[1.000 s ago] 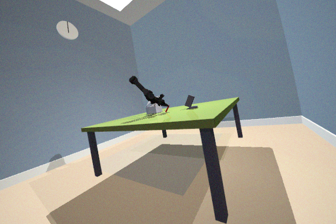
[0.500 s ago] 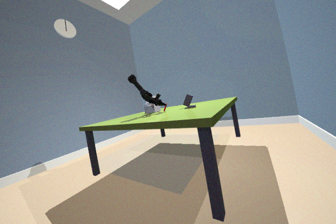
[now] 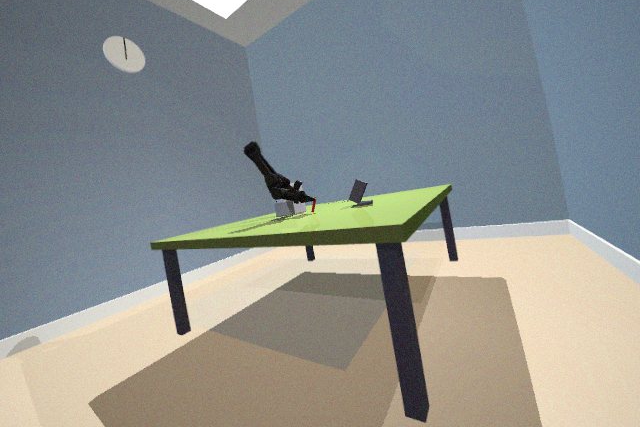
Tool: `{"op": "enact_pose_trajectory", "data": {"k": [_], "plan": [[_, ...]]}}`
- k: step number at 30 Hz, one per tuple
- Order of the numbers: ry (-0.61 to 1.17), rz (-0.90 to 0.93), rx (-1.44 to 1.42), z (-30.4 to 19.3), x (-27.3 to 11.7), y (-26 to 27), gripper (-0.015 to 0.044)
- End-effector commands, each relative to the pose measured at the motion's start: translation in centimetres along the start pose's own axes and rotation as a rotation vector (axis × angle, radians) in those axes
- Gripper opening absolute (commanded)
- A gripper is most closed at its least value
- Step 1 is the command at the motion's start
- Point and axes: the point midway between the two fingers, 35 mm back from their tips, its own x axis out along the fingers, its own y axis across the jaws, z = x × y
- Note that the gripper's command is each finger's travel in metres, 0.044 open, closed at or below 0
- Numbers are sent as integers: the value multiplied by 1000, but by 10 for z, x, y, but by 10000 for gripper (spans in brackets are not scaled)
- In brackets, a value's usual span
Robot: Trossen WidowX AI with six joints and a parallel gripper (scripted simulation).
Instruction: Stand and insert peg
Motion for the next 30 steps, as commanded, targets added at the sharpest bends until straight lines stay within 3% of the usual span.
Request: {"op": "enact_pose_trajectory", "data": {"k": [1, 20, 30], "plan": [[-45, -1, -6, 0, -3, -1, 50], [-210, 0, -7, -8, -13, 0, 50], [-179, -1, -9, -8, -13, -1, 50]]}}
